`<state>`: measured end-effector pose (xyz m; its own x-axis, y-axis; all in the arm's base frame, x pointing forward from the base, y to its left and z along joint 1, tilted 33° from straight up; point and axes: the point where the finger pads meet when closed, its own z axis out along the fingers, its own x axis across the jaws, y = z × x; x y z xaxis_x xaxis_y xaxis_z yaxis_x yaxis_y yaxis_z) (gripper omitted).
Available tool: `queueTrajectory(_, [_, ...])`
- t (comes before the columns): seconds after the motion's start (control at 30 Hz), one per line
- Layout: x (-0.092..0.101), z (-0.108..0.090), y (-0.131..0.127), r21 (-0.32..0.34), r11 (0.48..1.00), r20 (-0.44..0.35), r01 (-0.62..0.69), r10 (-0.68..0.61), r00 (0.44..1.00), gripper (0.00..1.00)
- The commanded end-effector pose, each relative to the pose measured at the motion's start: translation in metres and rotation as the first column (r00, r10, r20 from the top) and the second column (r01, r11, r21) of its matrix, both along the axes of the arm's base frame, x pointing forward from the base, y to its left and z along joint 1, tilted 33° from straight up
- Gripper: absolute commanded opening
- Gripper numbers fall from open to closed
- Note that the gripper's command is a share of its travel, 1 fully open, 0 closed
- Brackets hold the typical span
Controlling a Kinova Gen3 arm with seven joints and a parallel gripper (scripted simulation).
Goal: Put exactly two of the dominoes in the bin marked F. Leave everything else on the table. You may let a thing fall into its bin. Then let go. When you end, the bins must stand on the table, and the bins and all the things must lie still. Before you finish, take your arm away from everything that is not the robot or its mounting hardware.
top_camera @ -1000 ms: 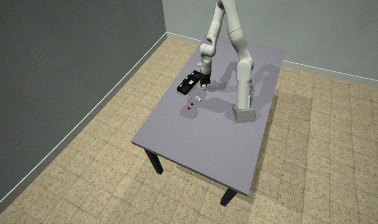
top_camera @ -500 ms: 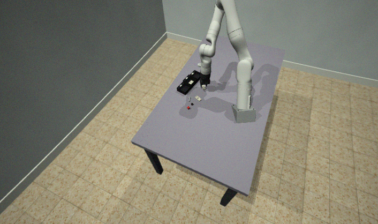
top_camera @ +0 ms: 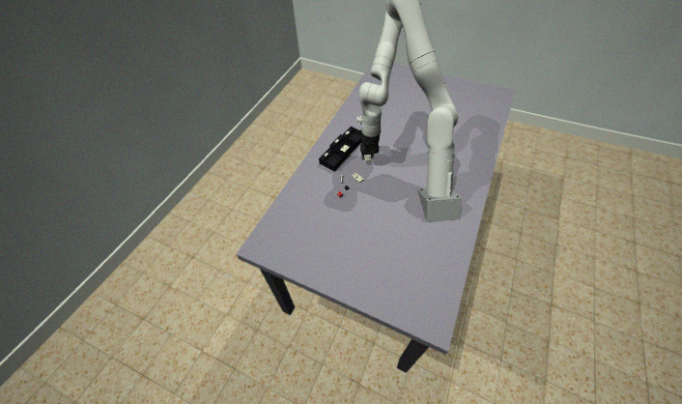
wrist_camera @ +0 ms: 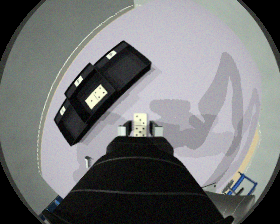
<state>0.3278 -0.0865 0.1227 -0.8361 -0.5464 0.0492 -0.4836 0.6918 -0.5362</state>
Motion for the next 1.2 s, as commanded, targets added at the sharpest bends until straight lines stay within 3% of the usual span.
queueTrajectory(0.0, [0.0002, -0.0003, 0.0005, 0.0, 1.0, -0.001, -0.001, 0.001, 1.0, 0.79])
queueTrajectory(0.2, [0.0009, -0.0001, 0.0004, 0.0, 1.0, -0.001, -0.001, 0.001, 1.0, 0.79])
queueTrajectory(0.23, [0.0009, -0.0001, 0.0004, 0.0, 1.0, -0.001, -0.001, 0.001, 1.0, 0.49])
queueTrajectory(1.17, [0.0009, -0.0001, 0.0005, 0.0, 1.0, -0.001, -0.002, 0.002, 1.0, 0.49])
